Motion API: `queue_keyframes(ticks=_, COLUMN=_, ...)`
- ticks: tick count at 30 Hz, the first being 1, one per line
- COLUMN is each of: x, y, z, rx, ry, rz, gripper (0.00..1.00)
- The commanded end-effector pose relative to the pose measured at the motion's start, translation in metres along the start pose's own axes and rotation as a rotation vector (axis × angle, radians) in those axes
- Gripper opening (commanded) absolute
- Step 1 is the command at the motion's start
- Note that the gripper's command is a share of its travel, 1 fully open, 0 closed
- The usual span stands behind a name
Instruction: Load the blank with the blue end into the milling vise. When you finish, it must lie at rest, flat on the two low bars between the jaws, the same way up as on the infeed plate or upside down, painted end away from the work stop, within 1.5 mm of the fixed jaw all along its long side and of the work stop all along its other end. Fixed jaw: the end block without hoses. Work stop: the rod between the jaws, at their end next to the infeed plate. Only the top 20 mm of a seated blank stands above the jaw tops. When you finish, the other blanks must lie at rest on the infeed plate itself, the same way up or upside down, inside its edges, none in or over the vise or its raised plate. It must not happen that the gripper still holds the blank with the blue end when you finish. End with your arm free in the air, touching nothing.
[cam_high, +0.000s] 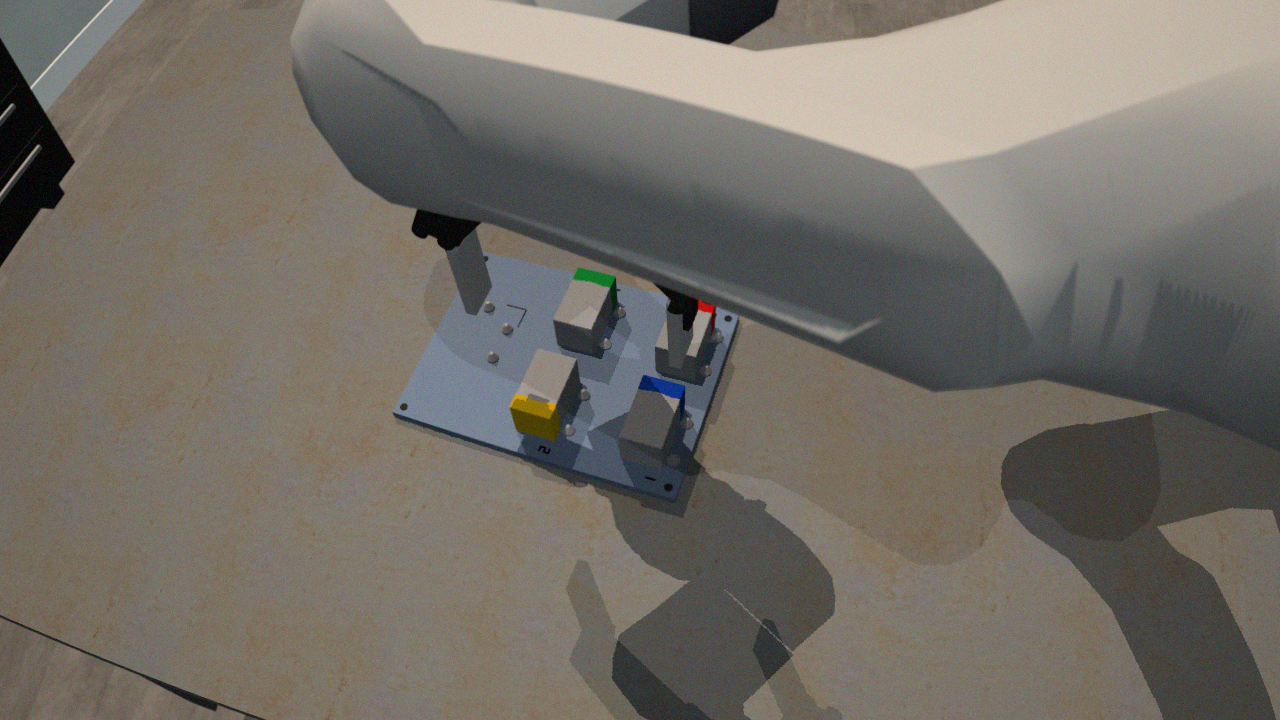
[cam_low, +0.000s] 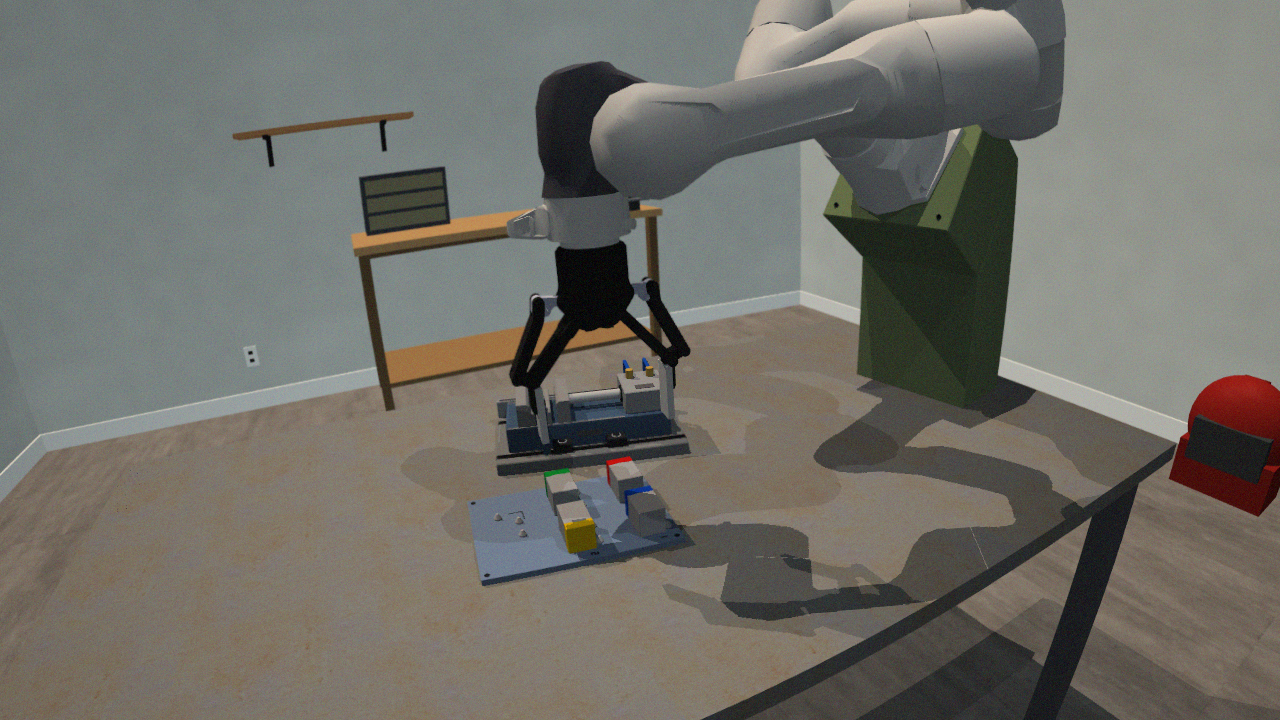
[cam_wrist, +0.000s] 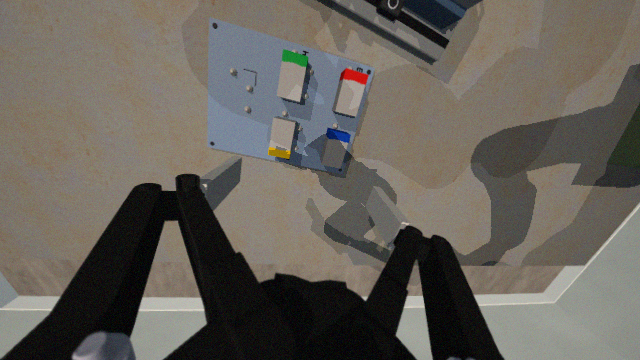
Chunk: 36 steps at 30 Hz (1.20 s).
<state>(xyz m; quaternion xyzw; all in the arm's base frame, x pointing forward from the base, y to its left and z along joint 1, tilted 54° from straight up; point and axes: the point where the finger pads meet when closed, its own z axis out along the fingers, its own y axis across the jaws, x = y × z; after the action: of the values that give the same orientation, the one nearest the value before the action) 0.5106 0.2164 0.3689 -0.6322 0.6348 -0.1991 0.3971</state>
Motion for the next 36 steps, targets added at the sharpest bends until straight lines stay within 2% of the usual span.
queue_keyframes(ticks=1, x=-0.003, y=-0.01, z=0.012, rx=0.026, ry=-0.012, rz=-0.008, gripper=1.0)
queue_keyframes(ticks=10, x=-0.003, y=-0.01, z=0.012, rx=0.026, ry=-0.012, rz=-0.008, gripper=1.0)
queue_keyframes(ticks=15, x=-0.027, y=-0.007, z=0.013, rx=0.026, ry=-0.012, rz=-0.008, gripper=1.0)
queue_keyframes(ticks=36, x=-0.022, y=-0.007, z=0.013, rx=0.026, ry=-0.012, rz=-0.008, gripper=1.0)
